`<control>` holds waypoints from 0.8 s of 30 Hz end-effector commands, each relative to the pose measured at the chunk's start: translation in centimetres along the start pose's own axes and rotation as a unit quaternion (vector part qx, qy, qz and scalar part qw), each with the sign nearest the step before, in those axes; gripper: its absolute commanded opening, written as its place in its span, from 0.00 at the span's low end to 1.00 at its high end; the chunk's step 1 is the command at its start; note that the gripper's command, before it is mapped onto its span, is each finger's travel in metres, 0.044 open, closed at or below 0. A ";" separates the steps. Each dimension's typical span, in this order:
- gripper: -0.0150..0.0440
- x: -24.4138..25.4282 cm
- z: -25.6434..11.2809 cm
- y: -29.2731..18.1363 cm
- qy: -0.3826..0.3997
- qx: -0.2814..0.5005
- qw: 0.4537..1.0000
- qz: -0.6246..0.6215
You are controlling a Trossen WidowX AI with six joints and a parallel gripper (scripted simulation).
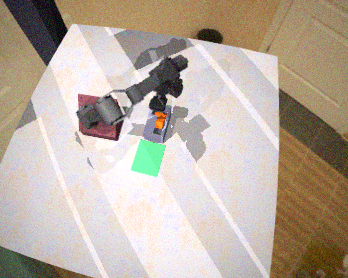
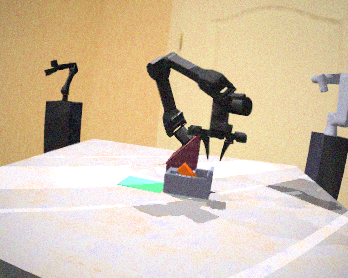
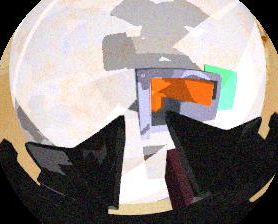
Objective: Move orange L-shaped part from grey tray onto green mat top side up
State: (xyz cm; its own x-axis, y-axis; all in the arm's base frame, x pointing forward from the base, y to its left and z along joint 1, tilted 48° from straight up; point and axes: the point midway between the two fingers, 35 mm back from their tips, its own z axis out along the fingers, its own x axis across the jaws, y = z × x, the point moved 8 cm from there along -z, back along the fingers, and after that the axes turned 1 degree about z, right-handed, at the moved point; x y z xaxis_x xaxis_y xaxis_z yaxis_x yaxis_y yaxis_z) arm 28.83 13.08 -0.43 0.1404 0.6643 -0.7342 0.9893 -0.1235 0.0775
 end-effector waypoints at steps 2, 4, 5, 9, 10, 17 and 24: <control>0.56 -0.7 -2.6 -0.1 0.004 0.001 1.000 0.006; 0.56 -0.7 -2.6 -0.1 0.004 0.001 1.000 0.006; 0.56 -0.7 -2.6 -0.1 0.004 0.001 1.000 0.006; 0.56 -0.4 -2.3 0.0 0.006 -0.007 1.000 0.004; 0.56 -0.4 -2.3 0.0 0.006 -0.007 1.000 0.004; 0.56 -0.4 -2.3 0.0 0.006 -0.007 1.000 0.004; 0.56 -0.4 -2.3 0.0 0.006 -0.007 1.000 0.004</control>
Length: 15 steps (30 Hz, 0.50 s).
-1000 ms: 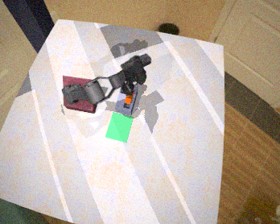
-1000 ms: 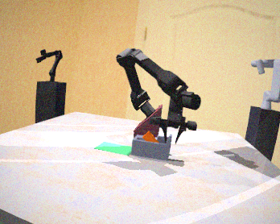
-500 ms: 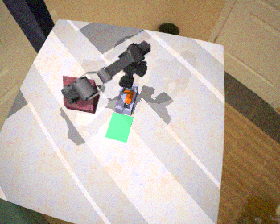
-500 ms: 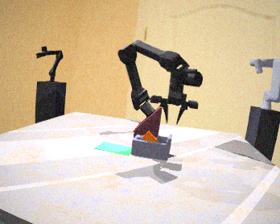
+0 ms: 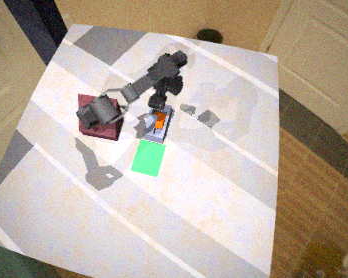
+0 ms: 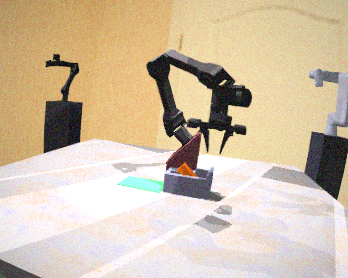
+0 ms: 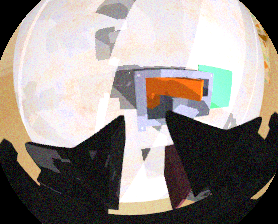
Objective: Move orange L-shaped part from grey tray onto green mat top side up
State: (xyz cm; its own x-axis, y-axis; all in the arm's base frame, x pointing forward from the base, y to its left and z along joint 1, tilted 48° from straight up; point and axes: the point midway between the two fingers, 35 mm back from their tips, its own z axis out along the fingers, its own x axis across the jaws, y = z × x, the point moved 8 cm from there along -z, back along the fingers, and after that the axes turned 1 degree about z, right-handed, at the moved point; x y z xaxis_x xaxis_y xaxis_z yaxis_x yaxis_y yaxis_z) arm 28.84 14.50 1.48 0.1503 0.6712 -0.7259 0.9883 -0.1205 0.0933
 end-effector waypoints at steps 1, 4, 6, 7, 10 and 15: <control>0.56 0.0 0.0 0.0 0.000 -0.001 1.000 -0.001; 0.56 0.0 0.0 0.0 0.000 -0.001 1.000 -0.001; 0.60 0.0 0.0 0.0 0.000 -0.001 1.000 -0.008; 0.65 -0.2 0.0 0.1 0.000 -0.001 1.000 -0.022; 0.73 -1.0 -0.1 0.3 0.000 0.000 0.995 -0.104; 0.73 -3.1 -0.2 0.7 0.000 0.003 0.950 -0.314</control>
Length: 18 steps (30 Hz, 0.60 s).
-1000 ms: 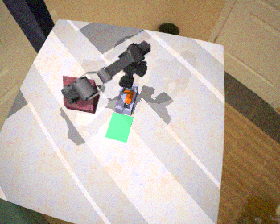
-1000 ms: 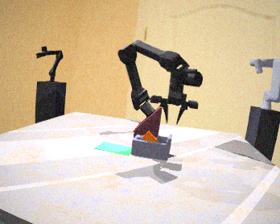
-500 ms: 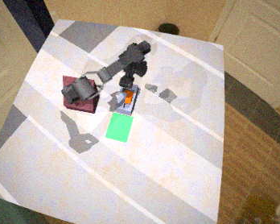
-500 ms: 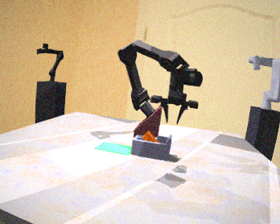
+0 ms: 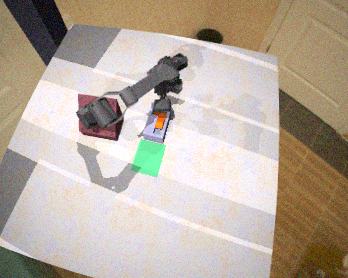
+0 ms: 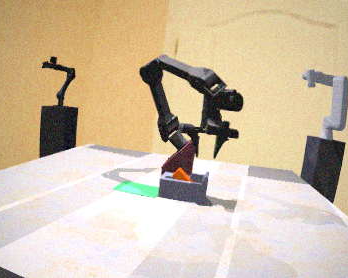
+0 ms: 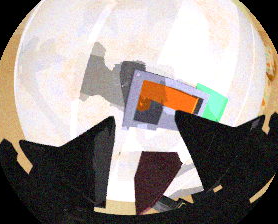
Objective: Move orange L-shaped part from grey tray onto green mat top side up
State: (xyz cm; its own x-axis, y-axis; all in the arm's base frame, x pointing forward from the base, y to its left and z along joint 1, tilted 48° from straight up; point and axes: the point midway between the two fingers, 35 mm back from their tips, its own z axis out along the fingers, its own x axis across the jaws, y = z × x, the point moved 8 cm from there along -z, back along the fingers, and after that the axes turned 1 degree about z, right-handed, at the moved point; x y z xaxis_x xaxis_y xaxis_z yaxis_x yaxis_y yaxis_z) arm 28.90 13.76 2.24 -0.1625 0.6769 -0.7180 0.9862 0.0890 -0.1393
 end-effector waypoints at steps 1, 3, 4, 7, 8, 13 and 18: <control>0.73 -2.6 -0.2 -0.3 -0.001 0.001 0.979 -0.205; 0.73 -3.5 -0.2 -0.4 -0.001 0.002 0.957 -0.291; 0.73 -3.9 -0.3 -0.5 -0.001 0.002 0.943 -0.333; 0.73 -5.2 -0.3 -0.8 0.000 0.004 0.890 -0.456; 0.73 -5.6 -0.3 -0.9 0.000 0.005 0.869 -0.495; 0.73 -6.7 -0.2 -1.2 0.001 0.006 0.809 -0.587; 0.73 -6.7 -0.2 -1.2 0.001 0.006 0.809 -0.587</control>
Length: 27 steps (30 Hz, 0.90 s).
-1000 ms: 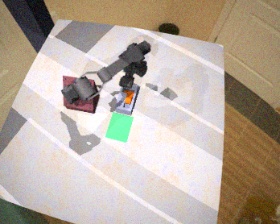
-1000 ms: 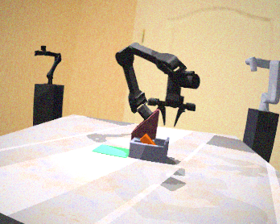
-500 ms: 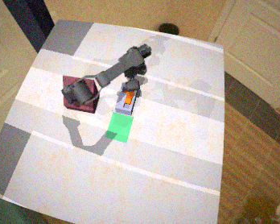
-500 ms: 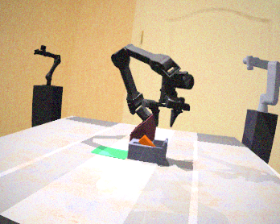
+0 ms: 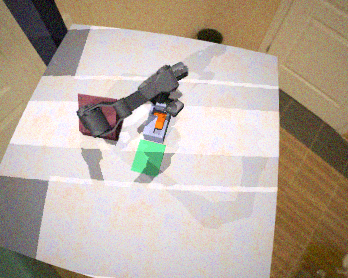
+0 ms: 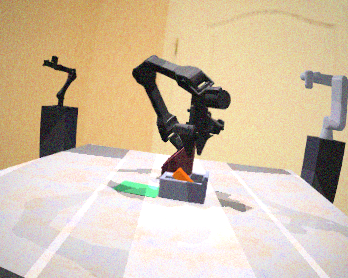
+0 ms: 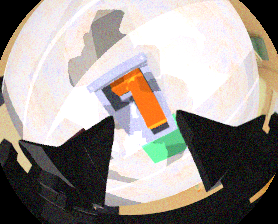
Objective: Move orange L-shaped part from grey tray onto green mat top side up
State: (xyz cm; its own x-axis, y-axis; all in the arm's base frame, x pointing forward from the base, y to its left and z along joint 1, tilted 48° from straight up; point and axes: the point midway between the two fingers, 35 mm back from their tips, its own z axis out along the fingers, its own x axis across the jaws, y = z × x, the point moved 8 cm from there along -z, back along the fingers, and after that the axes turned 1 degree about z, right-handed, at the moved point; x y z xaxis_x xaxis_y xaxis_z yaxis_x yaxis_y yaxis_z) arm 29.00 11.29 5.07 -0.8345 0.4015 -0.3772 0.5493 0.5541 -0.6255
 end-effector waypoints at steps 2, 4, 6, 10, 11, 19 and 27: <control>0.73 -1.5 -0.1 -2.6 -0.002 0.004 0.977 -0.213; 0.73 -1.5 -0.1 -2.6 -0.002 0.004 0.977 -0.213; 0.73 -1.5 -0.1 -2.6 -0.002 0.004 0.977 -0.213; 0.73 -1.5 -0.1 -2.6 -0.002 0.004 0.977 -0.213; 0.73 -1.5 -0.1 -2.6 -0.002 0.004 0.977 -0.213; 0.73 -1.6 1.7 -2.6 -0.002 0.004 0.977 -0.213; 0.73 -1.6 3.1 -2.7 -0.002 0.004 0.977 -0.213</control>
State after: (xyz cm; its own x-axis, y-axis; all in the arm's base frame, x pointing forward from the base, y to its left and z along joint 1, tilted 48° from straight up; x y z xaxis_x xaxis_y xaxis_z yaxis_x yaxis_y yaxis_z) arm 28.70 7.25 5.51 -0.9870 0.1374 -0.0836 0.1546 0.6663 -0.7295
